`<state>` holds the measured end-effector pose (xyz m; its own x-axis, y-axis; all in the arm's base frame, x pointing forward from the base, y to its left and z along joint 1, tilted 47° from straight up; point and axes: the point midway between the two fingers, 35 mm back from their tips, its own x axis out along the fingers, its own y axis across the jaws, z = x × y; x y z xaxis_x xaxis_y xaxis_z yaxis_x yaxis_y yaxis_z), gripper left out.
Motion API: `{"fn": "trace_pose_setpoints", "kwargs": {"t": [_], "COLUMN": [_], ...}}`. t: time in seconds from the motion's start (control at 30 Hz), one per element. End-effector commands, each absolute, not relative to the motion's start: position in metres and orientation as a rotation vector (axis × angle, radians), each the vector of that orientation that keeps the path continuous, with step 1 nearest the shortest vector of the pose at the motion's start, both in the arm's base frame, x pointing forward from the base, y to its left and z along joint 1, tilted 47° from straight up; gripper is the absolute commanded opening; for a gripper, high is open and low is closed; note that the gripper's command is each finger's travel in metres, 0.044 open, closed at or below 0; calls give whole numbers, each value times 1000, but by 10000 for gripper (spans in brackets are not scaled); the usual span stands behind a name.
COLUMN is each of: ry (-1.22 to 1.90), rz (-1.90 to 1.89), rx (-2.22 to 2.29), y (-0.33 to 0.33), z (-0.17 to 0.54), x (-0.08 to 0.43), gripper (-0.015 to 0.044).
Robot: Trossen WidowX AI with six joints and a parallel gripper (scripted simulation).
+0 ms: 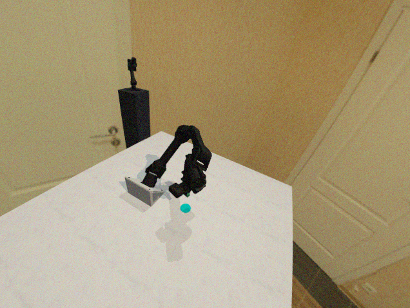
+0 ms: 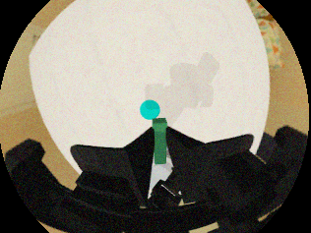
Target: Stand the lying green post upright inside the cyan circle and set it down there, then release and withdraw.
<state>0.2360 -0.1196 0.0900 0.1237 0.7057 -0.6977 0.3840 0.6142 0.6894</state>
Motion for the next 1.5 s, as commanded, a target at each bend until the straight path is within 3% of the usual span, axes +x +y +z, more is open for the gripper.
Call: {"fn": "trace_pose_setpoints", "kwargs": {"t": [0.0,1.47], "ry": [1513,1484], "rz": [252,37], "rx": [1028,916], "y": [-111,-90], "z": [97,102], "x": [235,222], "gripper": [23,23]}}
